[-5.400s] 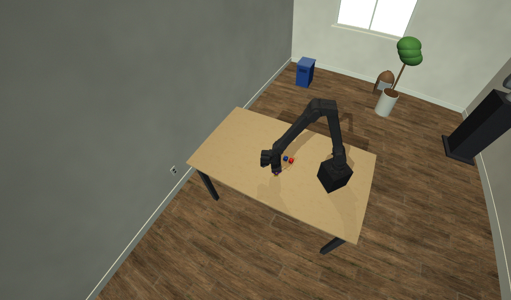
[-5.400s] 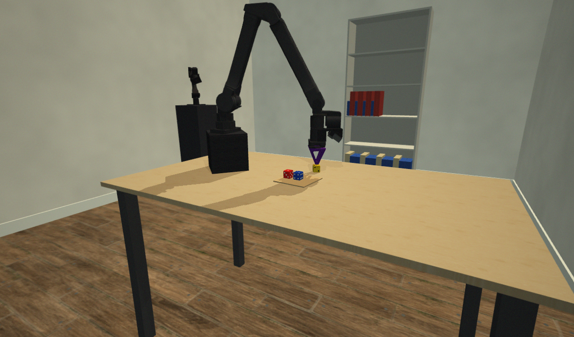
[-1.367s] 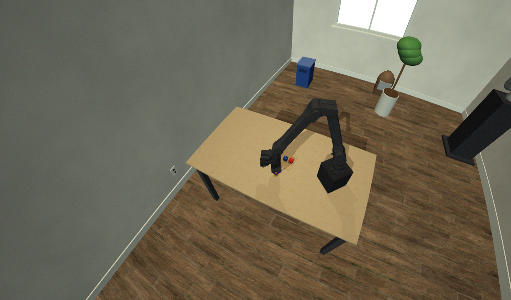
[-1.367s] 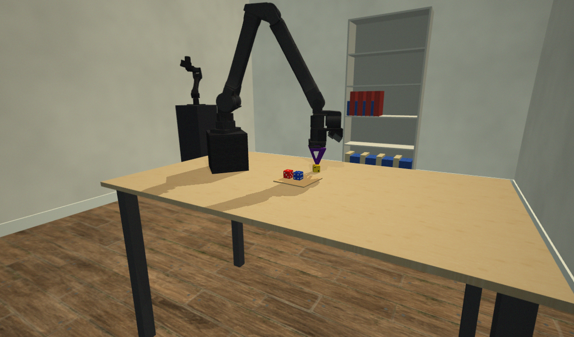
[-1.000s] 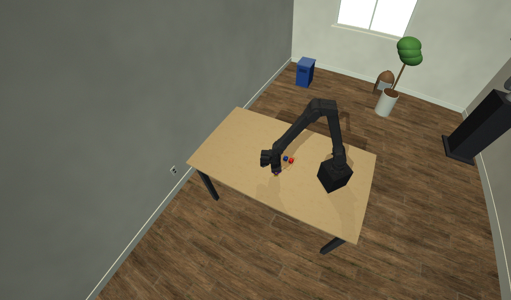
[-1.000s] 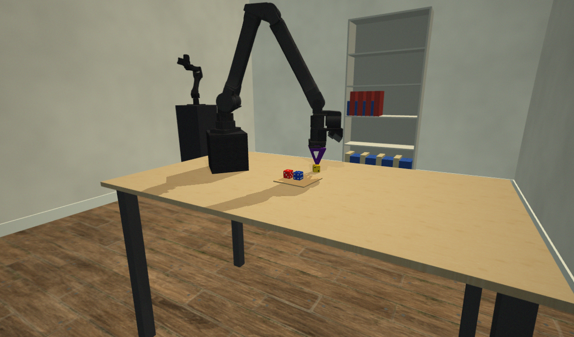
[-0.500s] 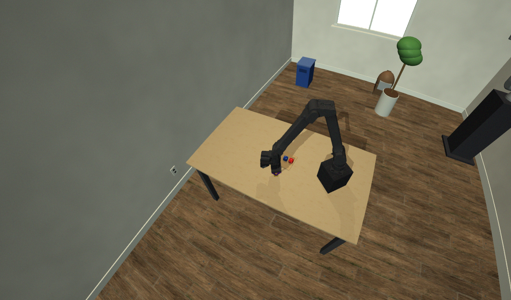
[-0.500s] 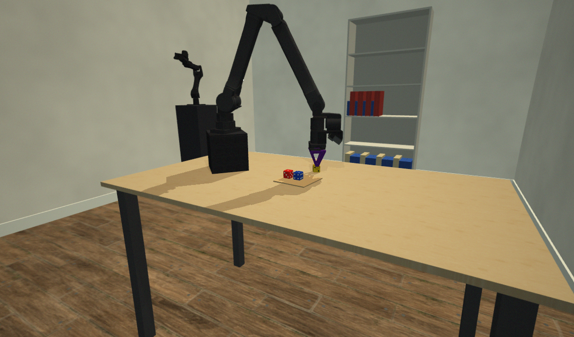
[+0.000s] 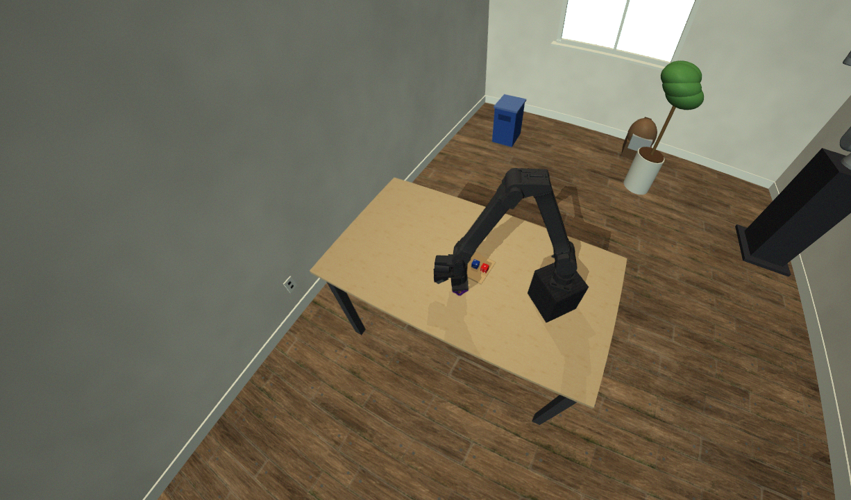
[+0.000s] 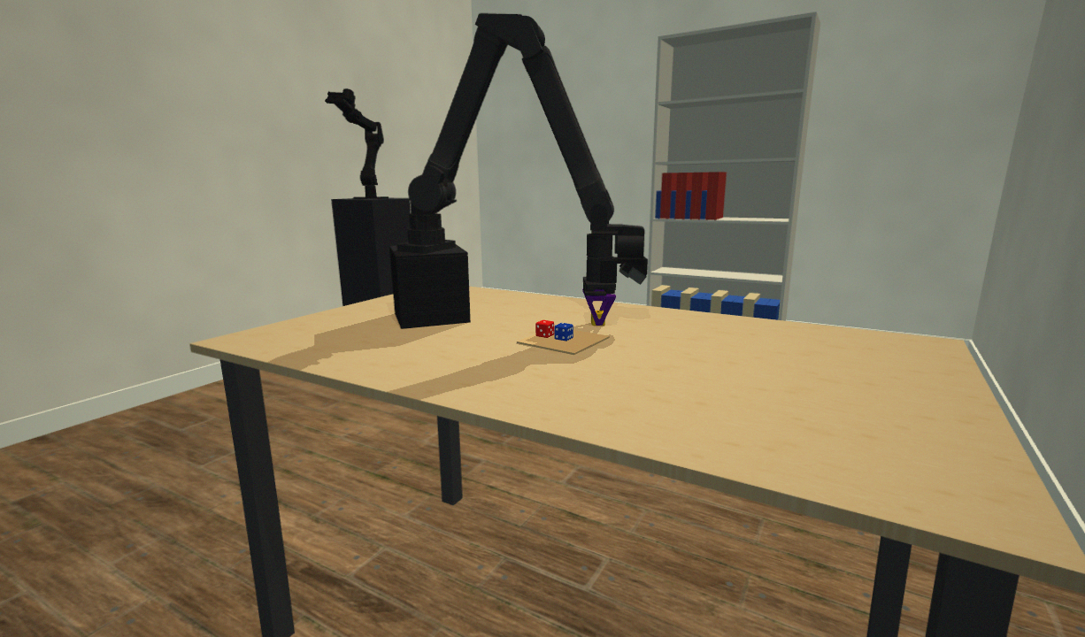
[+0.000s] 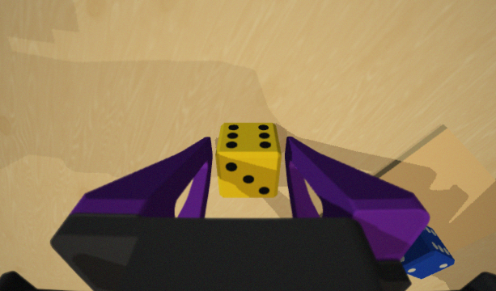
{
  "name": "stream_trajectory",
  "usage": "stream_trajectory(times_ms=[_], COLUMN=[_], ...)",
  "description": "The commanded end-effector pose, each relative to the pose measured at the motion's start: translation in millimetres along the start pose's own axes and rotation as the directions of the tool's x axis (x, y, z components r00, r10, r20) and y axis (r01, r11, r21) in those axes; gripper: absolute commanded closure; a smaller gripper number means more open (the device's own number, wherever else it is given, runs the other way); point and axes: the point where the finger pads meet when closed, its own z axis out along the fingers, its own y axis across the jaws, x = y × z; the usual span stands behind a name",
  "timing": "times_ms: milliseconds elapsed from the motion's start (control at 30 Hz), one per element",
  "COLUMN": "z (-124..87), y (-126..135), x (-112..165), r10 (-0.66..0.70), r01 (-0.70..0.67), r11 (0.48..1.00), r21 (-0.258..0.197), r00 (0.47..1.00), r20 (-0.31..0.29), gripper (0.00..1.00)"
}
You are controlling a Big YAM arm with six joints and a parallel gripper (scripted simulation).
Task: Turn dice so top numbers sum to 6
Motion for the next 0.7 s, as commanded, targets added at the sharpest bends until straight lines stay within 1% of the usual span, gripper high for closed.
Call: stream_trajectory(times_ms=[0,100,667], z=[1,-12,-11], y=[-6,-8,-7], x=[-13,-22,-20], r10=[0.001,0.001,0.001], r01=[-0.001,-0.002,-0.002], r11=[1.000,1.000,1.000], r21=[0.006,0.012,0.011], r00=[1.000,0.998,0.999], r20=[0.028,0.058,0.055], gripper=[0.55,0.55,0.55])
